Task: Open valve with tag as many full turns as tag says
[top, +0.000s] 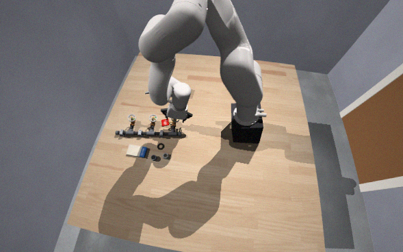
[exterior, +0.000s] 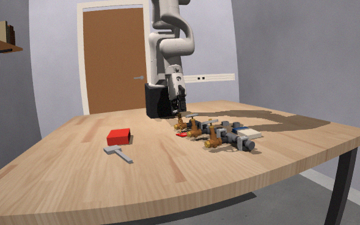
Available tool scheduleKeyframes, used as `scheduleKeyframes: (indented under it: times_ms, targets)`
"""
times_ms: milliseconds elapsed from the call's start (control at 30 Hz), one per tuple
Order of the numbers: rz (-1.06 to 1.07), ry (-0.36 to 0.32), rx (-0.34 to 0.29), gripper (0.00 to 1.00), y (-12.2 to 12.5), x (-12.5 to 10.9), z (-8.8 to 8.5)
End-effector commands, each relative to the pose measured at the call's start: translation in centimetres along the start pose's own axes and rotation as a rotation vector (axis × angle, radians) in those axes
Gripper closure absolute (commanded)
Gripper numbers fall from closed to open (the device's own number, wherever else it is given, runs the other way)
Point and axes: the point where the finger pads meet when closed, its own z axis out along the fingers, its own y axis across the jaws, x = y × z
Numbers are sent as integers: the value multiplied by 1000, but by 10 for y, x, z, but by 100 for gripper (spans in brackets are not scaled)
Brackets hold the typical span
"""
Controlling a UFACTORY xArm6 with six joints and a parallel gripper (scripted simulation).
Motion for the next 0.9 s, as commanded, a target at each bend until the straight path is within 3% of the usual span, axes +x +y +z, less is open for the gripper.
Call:
scheduleKeyframes:
  times_ms: [0, 700, 733, 867]
  targets:
    - [4, -49, 24, 0, 0, 1, 0]
    - [4, -49, 24, 0, 0, 1, 0]
    - [4, -49, 24, 100, 0, 1, 0]
    - [4, -49, 24, 100, 0, 1, 0]
